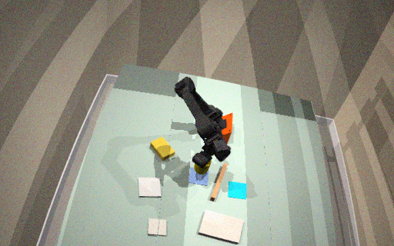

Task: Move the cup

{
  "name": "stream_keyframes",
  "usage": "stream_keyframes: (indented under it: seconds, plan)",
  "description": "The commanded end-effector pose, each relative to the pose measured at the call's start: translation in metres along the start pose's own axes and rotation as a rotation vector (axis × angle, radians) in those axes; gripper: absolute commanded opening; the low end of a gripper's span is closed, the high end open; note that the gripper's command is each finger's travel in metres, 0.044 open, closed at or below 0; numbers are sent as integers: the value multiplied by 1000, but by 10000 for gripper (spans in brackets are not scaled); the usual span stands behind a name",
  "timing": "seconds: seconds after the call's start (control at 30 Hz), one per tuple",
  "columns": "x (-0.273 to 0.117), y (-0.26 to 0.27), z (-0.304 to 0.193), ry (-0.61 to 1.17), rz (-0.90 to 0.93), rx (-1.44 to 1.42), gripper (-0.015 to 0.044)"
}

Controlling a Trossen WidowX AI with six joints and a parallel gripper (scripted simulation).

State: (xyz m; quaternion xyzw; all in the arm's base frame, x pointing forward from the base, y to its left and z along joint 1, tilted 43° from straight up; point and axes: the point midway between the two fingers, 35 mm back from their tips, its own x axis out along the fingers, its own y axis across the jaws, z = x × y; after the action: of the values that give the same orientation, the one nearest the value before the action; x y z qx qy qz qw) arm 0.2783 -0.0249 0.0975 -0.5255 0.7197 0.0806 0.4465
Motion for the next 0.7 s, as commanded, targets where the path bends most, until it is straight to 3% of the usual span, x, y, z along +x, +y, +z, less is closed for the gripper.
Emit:
stream_keyframes:
  seconds: [0.0, 0.67]
  plan:
    - [0, 1, 3, -1, 1, 0, 0]
    - [-2, 12, 45, -5, 6, 3, 0]
